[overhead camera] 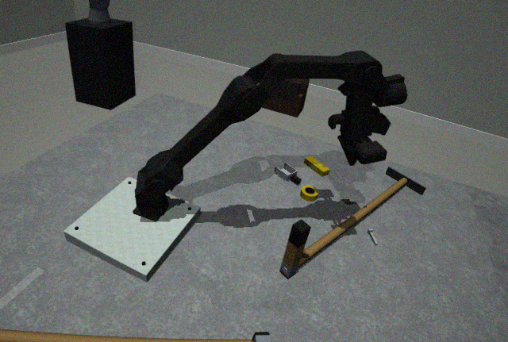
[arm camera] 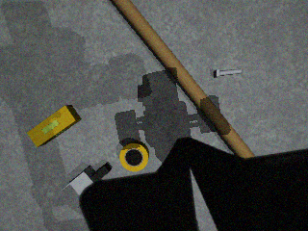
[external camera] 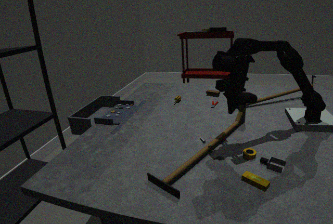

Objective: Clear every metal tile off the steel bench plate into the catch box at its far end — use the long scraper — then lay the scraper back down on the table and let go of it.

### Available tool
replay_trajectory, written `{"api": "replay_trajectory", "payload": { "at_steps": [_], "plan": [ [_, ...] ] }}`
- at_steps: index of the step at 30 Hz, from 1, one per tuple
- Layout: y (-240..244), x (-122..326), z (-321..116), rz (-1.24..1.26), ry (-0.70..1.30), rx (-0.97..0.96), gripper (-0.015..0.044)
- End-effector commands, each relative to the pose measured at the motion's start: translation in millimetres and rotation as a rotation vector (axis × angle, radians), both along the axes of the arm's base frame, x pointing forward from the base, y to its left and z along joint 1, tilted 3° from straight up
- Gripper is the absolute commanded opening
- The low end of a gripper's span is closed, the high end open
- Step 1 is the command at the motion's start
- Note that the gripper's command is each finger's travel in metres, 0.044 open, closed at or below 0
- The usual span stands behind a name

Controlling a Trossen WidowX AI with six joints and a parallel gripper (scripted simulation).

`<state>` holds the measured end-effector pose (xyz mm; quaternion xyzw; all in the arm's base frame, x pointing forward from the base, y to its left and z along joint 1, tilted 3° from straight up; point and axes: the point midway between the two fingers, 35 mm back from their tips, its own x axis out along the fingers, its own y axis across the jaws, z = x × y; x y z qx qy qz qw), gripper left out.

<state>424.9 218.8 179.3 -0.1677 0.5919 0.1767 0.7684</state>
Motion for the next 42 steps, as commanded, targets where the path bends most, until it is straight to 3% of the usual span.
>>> {"api": "replay_trajectory", "payload": {
  "at_steps": [1,42],
  "plan": [
    [0,1,-7,-0.009,0.003,-0.006,0.0000],
    [2,15,-83,-0.022,-0.001,-0.001,0.0000]
  ]
}}
